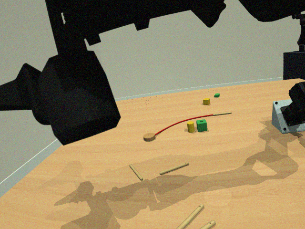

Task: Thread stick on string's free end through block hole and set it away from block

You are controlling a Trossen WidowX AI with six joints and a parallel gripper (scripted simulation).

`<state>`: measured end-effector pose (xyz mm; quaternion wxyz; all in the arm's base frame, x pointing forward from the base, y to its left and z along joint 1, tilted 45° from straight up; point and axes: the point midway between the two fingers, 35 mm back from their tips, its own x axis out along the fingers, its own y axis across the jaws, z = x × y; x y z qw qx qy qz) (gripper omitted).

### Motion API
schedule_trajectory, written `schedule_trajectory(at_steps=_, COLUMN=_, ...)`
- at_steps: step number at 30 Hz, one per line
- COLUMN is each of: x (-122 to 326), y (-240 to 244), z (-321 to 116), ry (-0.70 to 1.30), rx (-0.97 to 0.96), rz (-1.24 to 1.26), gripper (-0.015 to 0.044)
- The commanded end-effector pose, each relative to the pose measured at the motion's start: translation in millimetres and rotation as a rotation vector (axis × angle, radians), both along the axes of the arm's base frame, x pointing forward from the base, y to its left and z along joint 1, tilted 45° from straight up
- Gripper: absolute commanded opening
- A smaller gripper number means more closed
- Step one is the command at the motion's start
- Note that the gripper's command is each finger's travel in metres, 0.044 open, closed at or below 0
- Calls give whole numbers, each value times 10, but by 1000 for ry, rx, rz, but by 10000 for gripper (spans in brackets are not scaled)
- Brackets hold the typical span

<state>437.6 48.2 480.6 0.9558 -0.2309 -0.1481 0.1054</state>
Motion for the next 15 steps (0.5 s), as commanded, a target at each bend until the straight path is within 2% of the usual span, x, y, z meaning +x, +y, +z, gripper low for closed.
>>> schedule_trajectory(at_steps=1, x=296, y=-240, z=-669, ry=178, rx=-156, rz=-47, gripper=440)
schedule_trajectory(at_steps=8, x=488, y=-694, z=-1792, ry=481, rx=-386, rz=-44, gripper=440)
schedule_trajectory(at_steps=15, x=307, y=-1126, z=-2876, ry=774, rx=-547, rz=68, gripper=440)
